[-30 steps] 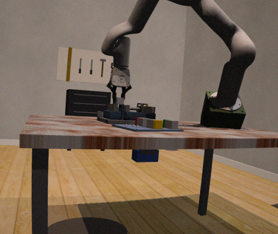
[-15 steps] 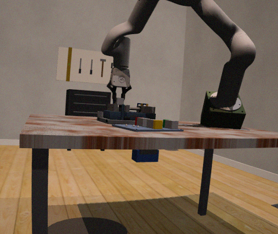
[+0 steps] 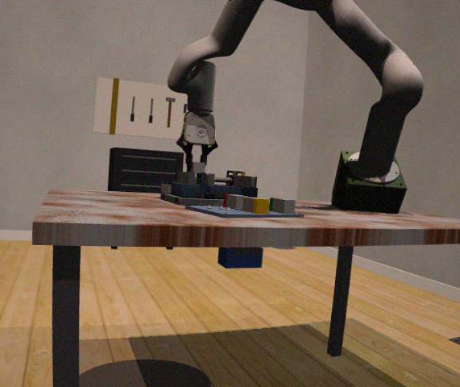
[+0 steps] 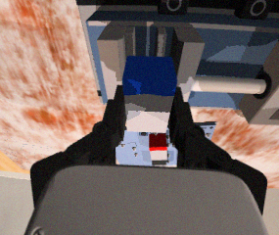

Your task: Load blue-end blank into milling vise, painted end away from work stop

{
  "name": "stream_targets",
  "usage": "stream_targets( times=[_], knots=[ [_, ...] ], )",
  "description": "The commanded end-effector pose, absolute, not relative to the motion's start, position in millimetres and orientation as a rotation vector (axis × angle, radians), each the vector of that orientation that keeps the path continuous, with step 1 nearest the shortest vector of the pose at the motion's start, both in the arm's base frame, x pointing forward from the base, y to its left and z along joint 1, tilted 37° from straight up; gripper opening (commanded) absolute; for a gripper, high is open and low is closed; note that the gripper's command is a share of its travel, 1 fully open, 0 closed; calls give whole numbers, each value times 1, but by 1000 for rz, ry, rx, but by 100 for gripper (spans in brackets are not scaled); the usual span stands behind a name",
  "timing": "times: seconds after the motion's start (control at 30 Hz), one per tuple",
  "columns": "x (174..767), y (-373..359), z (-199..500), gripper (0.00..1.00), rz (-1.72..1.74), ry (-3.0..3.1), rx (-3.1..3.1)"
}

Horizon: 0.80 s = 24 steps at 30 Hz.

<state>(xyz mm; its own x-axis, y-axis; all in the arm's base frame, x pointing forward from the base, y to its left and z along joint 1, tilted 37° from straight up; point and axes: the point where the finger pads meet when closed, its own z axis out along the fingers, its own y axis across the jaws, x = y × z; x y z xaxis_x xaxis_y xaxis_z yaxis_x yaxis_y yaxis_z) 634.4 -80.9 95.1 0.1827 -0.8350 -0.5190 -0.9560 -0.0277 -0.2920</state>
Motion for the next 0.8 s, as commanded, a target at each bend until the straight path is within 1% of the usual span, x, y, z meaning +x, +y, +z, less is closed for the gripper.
stream_targets(
  times=[0.0,0.77],
  knots=[
    [635,-82,96,0,269,1678,-1886],
    [636,-80,94,0,269,1678,-1886]
  ],
)
